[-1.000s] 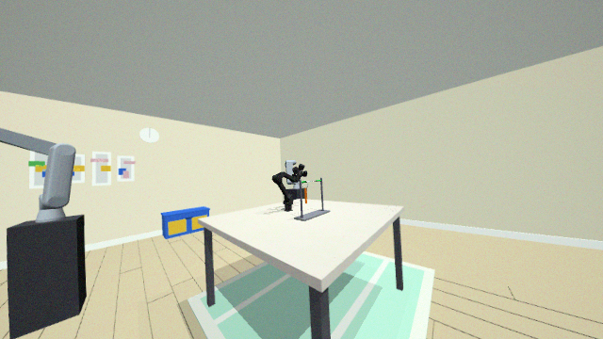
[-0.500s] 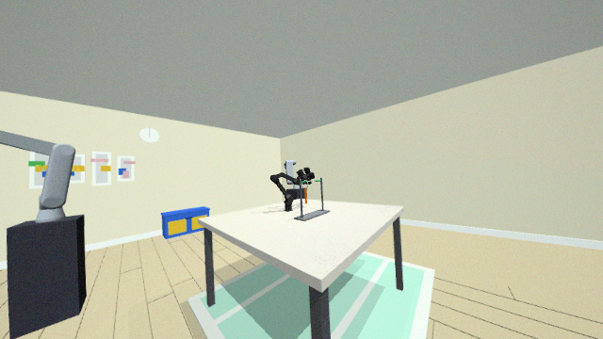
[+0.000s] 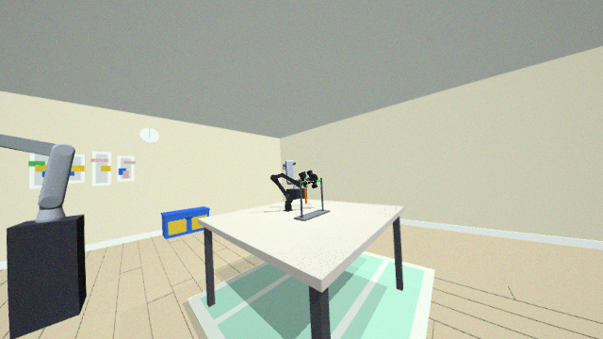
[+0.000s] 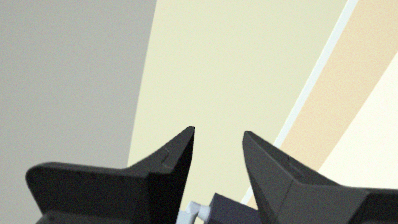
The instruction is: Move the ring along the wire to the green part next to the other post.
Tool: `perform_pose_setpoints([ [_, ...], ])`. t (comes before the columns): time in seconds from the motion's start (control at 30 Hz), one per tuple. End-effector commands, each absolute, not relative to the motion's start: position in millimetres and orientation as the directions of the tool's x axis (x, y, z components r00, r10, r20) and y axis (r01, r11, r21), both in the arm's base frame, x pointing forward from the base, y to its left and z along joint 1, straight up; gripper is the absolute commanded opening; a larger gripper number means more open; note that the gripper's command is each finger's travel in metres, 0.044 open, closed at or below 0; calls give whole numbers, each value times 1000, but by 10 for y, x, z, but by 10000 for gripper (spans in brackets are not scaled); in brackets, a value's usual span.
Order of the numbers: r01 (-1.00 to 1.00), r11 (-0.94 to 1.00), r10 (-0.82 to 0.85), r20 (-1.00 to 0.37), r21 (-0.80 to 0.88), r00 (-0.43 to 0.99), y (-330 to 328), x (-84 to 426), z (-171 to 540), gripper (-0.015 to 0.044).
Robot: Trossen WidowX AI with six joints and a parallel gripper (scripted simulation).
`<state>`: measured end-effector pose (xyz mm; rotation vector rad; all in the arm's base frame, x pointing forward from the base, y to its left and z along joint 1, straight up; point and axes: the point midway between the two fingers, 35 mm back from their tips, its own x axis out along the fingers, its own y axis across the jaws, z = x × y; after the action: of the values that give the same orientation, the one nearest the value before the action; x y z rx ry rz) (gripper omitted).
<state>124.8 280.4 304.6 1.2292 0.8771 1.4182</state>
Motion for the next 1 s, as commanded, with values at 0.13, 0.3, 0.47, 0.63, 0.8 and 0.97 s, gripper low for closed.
perform_pose_setpoints([
  [0.13, -367, -97, 970, 171, 925, 173, 2577, 1642, 2798, 160],
  [0.3, -443, -10, 955, 140, 896, 261, 2389, 1880, 2670, 160],
  [0.47, -519, 120, 921, 100, 847, 375, 2100, 2151, 2504, 160],
  [0.63, -563, 257, 873, 61, 785, 483, 1780, 2371, 2341, 160],
  [0.8, -579, 394, 812, 25, 714, 583, 1439, 2538, 2182, 160],
  [0.97, -567, 525, 739, -9, 635, 673, 1086, 2650, 2027, 160],
])
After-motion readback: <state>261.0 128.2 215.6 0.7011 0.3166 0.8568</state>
